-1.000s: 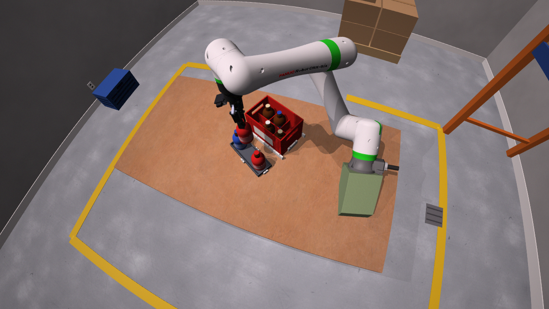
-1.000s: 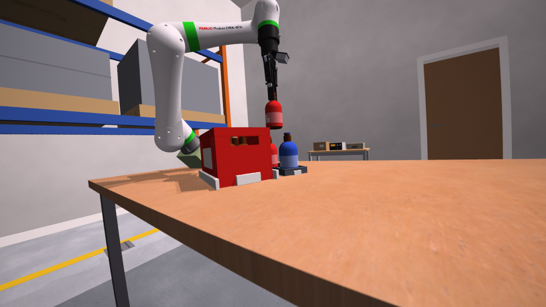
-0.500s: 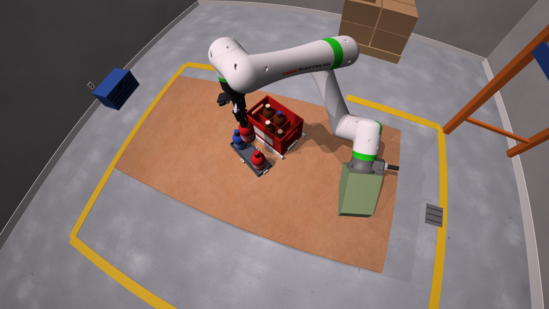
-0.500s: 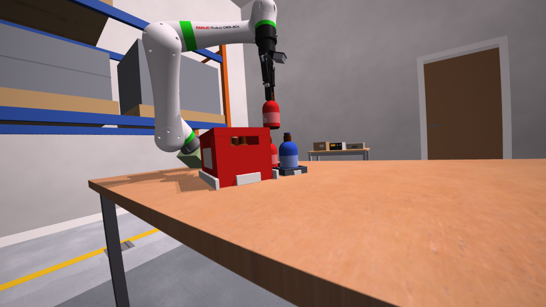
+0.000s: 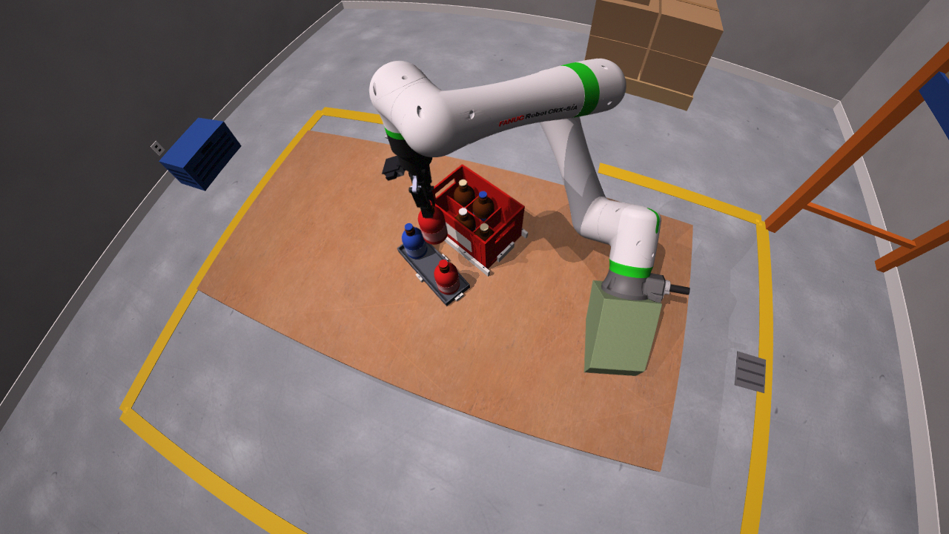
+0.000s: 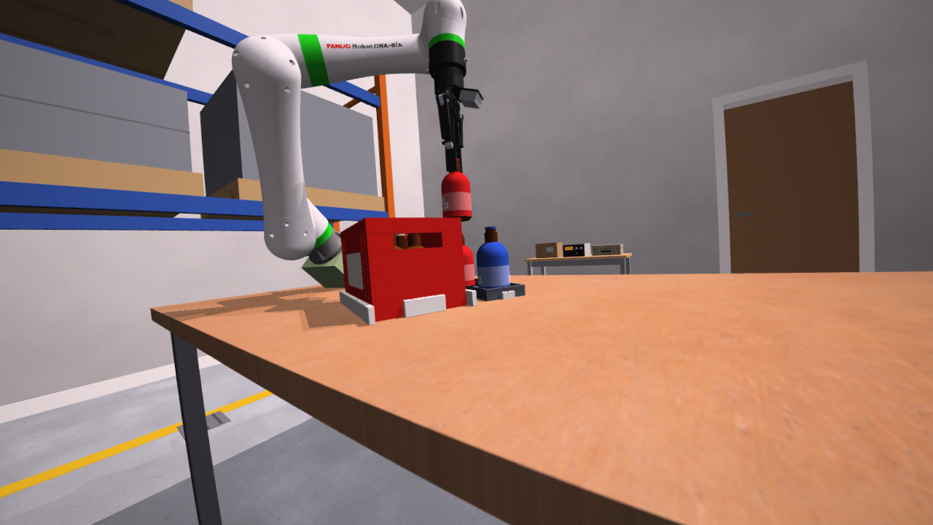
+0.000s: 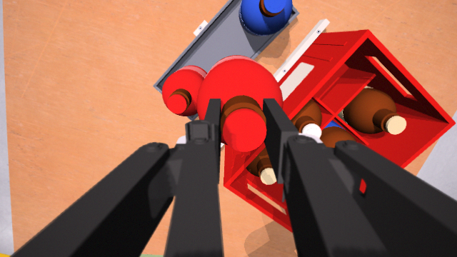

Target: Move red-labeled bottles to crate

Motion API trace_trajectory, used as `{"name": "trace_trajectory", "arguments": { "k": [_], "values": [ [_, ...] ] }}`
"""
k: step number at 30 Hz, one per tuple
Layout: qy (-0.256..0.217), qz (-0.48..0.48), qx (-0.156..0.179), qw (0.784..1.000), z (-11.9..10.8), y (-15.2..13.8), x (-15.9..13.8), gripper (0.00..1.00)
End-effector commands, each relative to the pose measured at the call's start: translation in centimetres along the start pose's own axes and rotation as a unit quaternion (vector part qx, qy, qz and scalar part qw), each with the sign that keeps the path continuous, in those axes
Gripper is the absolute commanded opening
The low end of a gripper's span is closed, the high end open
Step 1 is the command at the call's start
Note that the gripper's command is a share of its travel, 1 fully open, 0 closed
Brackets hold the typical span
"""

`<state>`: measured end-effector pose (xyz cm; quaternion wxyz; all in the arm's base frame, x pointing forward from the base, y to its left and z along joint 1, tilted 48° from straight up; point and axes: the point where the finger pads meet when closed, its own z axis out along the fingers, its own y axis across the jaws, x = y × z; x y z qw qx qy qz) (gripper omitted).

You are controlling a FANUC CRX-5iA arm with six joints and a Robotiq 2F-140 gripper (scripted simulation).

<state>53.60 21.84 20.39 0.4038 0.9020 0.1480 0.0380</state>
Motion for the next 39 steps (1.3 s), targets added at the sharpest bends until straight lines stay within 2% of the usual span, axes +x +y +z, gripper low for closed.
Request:
{"name": "trace_trajectory", "arguments": {
  "k": [1, 39],
  "values": [
    [0.001, 0.000, 0.000, 1.000, -0.1, 0.3, -0.4, 0.10],
    [0.001, 0.000, 0.000, 1.000, -0.1, 4.1, -6.8, 0.10]
  ]
}}
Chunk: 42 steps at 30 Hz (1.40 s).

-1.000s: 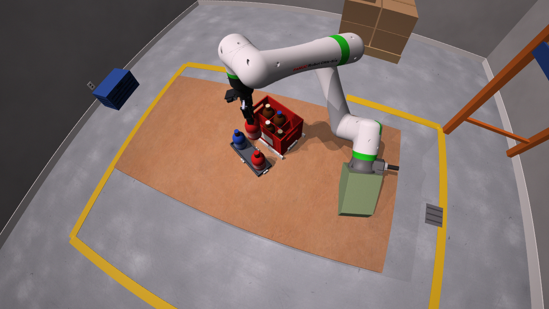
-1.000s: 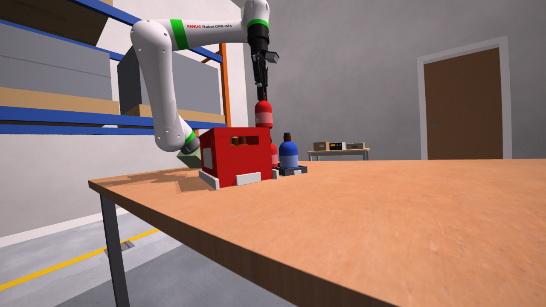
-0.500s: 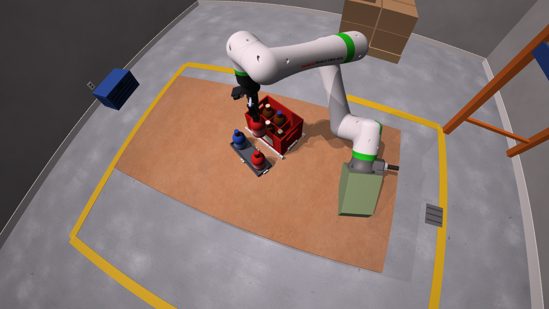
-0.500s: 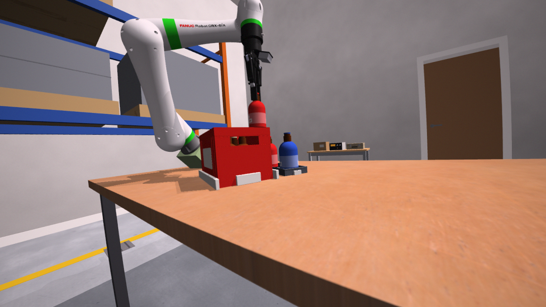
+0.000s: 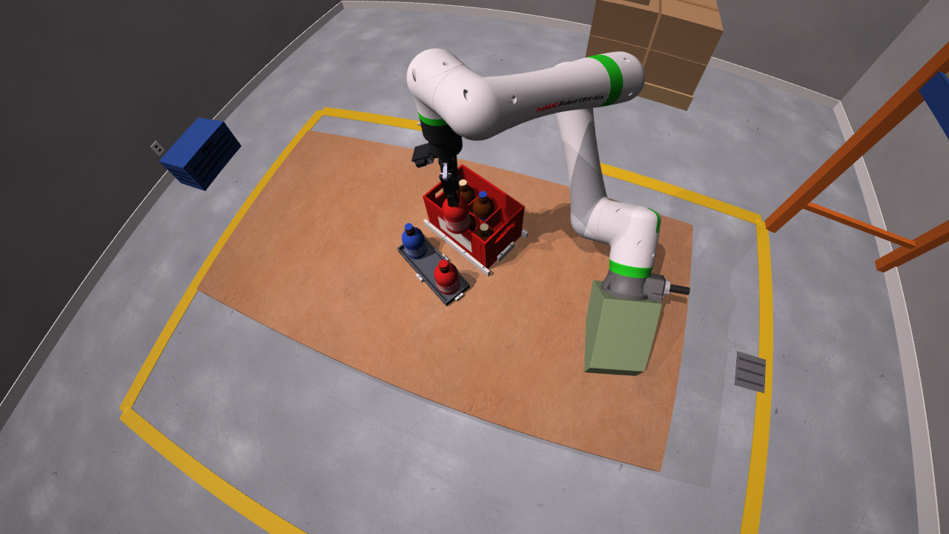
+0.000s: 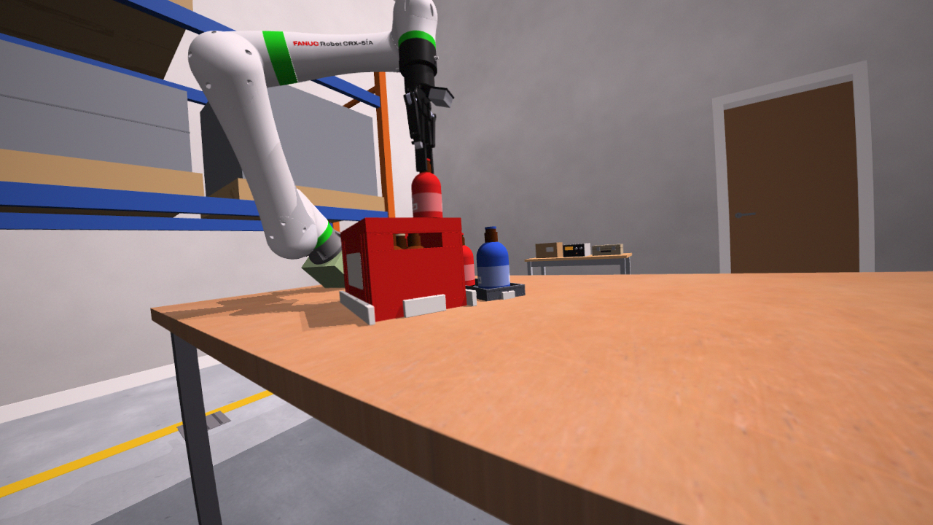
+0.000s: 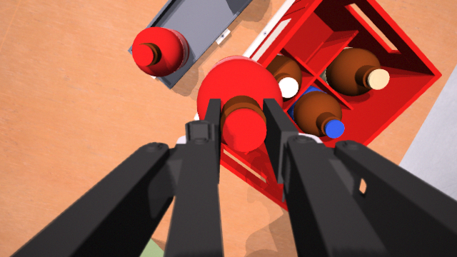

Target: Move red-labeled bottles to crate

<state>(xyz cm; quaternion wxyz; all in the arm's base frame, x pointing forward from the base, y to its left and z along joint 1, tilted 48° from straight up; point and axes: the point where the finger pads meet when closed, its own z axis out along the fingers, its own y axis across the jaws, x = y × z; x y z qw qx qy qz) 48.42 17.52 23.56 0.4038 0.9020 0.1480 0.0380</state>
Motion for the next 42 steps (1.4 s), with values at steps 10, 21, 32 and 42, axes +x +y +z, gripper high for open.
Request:
{"name": "trace_trajectory", "arguments": {
  "k": [10, 21, 32, 42],
  "values": [
    [0.001, 0.000, 0.000, 1.000, -0.1, 1.3, -2.2, 0.10],
    [0.001, 0.000, 0.000, 1.000, -0.1, 2.5, -4.1, 0.10],
    [0.001, 0.000, 0.000, 1.000, -0.1, 3.9, -6.4, 0.10],
    [0.001, 0.000, 0.000, 1.000, -0.1, 4.8, -7.9, 0.10]
  ]
}}
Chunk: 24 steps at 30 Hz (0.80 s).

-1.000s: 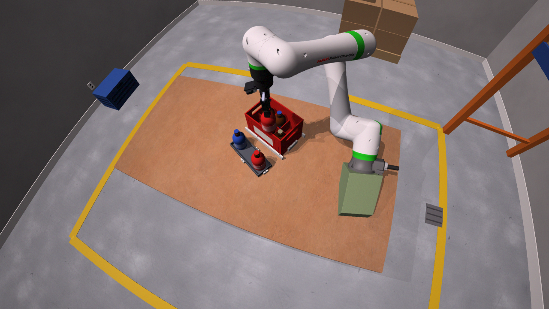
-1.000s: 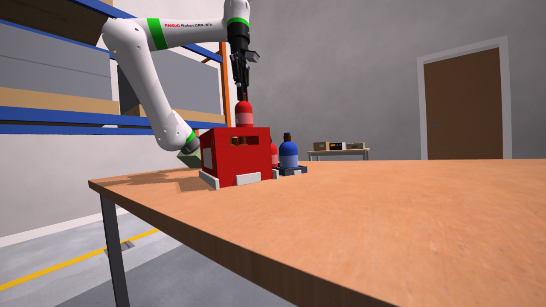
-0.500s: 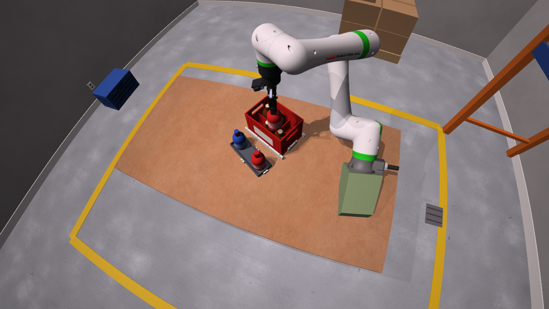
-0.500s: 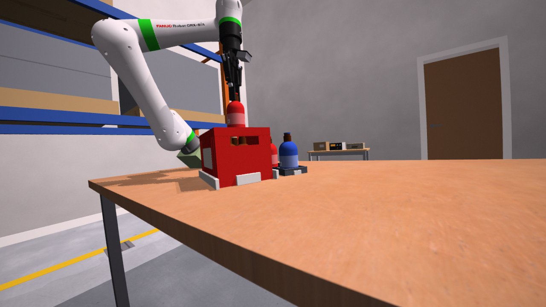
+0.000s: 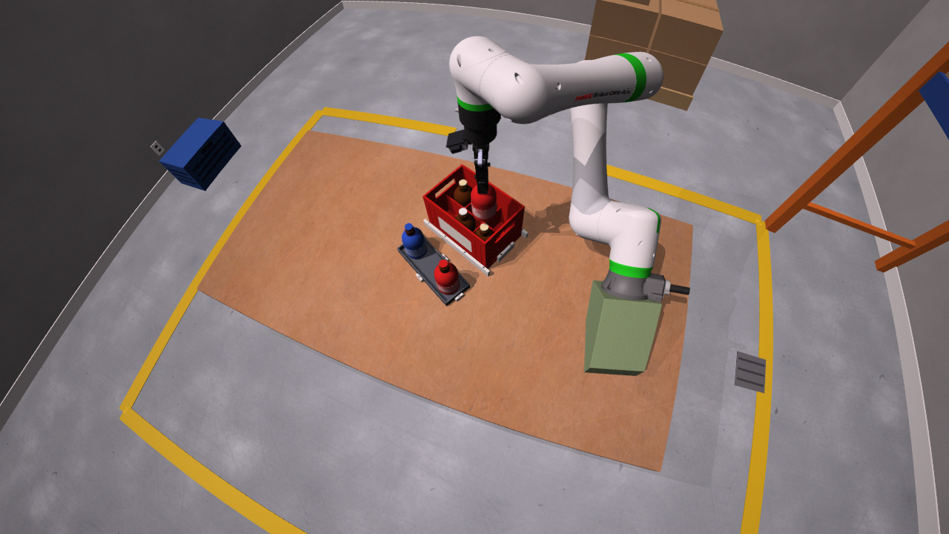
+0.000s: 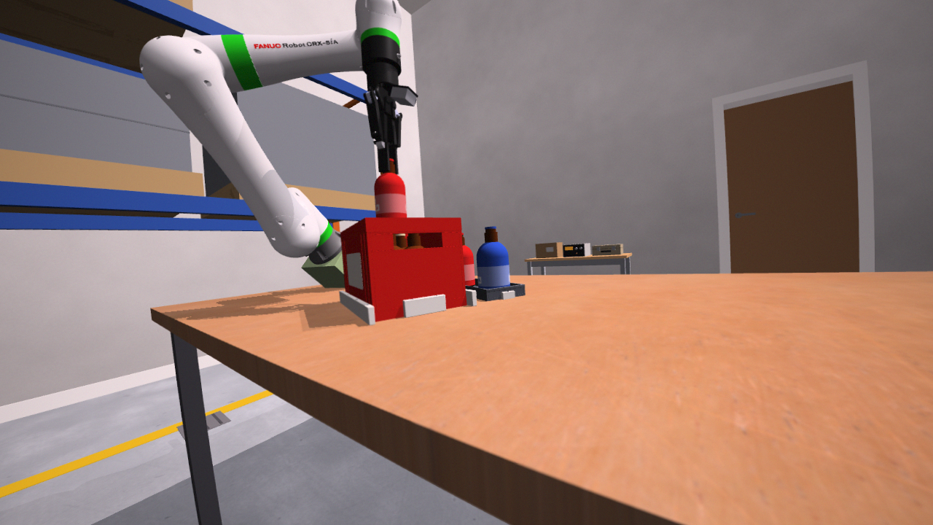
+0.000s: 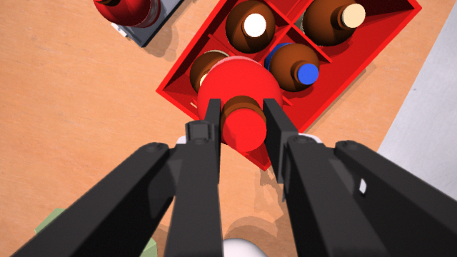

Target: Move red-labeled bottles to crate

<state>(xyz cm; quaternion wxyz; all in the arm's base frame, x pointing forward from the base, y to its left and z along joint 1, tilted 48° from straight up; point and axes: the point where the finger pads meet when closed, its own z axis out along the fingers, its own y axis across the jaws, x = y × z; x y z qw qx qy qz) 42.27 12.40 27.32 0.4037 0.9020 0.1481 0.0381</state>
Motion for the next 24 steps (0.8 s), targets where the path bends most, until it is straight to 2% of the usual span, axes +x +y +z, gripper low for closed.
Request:
{"name": "trace_trajectory", "arguments": {
  "k": [1, 24],
  "values": [
    [0.001, 0.000, 0.000, 1.000, -0.1, 0.3, -0.5, 0.10],
    [0.001, 0.000, 0.000, 1.000, -0.1, 2.2, -3.6, 0.10]
  ]
}}
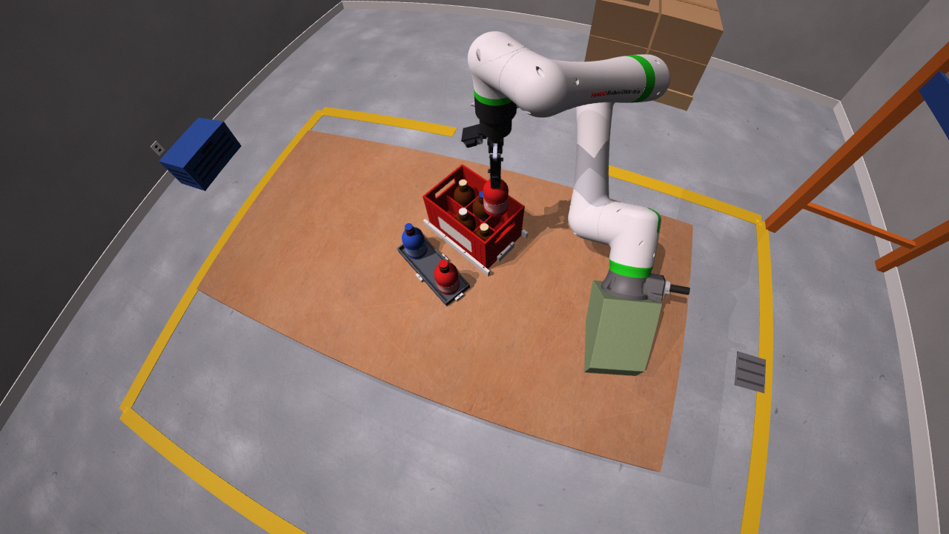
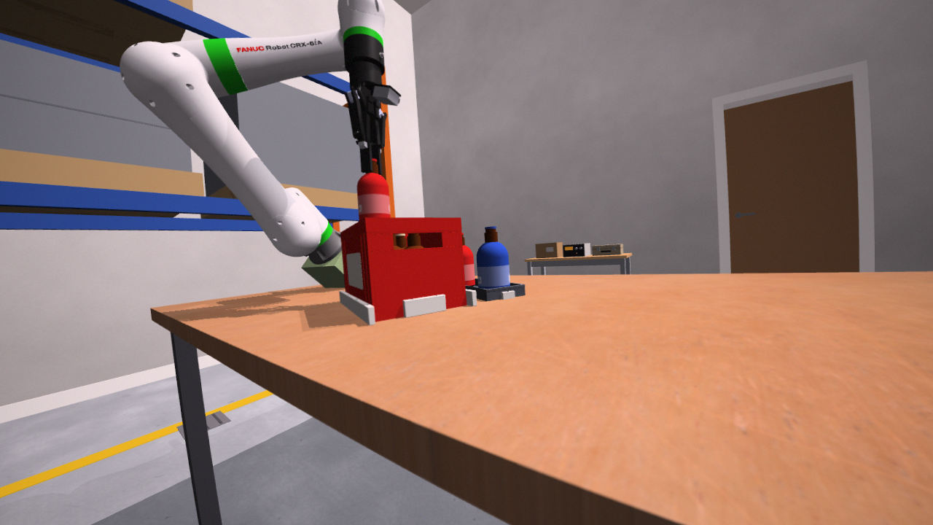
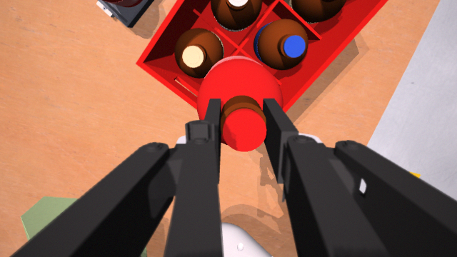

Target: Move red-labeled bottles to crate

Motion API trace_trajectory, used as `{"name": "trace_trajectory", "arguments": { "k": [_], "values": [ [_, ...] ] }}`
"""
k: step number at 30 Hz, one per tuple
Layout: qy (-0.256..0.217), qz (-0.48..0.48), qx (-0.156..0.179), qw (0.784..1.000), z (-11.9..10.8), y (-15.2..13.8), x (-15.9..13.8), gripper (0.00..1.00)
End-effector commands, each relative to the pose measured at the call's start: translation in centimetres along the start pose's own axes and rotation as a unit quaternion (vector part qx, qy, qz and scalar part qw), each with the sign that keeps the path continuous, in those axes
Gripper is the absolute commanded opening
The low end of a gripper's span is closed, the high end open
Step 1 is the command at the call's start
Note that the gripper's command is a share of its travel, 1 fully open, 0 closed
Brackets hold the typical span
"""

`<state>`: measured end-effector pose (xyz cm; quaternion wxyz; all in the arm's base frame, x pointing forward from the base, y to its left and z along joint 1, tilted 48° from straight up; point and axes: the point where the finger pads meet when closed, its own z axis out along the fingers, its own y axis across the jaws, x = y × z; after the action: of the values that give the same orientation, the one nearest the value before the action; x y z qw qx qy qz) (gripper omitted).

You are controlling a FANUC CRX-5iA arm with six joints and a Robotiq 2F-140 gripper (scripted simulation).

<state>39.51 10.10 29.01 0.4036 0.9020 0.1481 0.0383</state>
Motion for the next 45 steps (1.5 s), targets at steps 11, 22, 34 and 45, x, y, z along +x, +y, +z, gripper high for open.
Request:
{"name": "trace_trajectory", "arguments": {
  "k": [11, 22, 34, 45],
  "values": [
    [0.001, 0.000, 0.000, 1.000, -0.1, 0.7, -1.1, 0.10],
    [0.001, 0.000, 0.000, 1.000, -0.1, 1.1, -1.8, 0.10],
    [0.001, 0.000, 0.000, 1.000, -0.1, 1.3, -2.2, 0.10],
    [0.001, 0.000, 0.000, 1.000, -0.1, 1.4, -2.3, 0.10]
  ]
}}
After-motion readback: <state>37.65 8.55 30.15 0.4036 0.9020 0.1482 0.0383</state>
